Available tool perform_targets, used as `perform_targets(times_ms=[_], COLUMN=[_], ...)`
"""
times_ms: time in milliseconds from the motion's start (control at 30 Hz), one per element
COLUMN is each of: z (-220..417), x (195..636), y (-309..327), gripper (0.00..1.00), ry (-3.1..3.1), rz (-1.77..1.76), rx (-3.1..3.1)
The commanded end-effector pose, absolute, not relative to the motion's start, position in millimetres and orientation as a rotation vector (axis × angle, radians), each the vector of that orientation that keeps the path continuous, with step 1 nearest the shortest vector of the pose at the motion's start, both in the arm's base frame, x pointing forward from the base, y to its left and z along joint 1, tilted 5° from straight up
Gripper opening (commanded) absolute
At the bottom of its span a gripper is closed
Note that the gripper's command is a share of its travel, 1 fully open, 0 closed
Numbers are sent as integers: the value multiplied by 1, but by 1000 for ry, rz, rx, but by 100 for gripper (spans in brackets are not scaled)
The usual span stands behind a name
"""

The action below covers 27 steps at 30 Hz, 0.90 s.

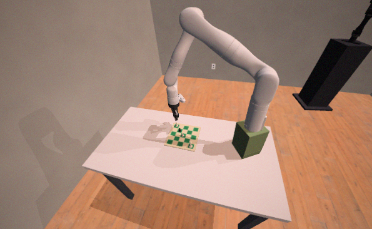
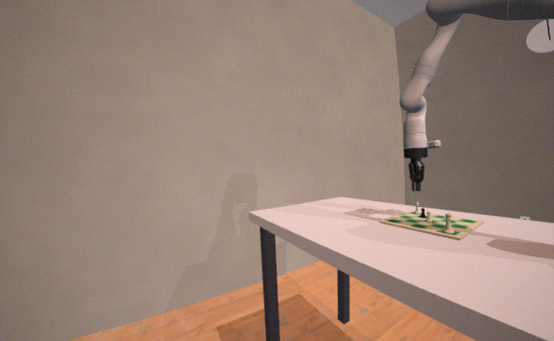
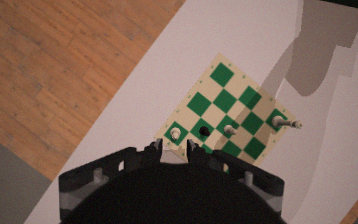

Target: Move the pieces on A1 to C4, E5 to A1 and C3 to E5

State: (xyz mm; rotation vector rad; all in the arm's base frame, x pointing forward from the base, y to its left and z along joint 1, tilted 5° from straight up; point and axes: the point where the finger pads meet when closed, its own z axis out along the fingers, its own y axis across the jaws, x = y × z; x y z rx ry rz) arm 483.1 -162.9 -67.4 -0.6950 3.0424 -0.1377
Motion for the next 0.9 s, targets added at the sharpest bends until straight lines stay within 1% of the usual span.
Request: perform_targets(times_ms=[0, 867], z=[-74, -94], x=[482, 482], y=[-163, -165], gripper=[37, 37], ry=[3047, 3047], rz=[-135, -135], rx=[-696, -696])
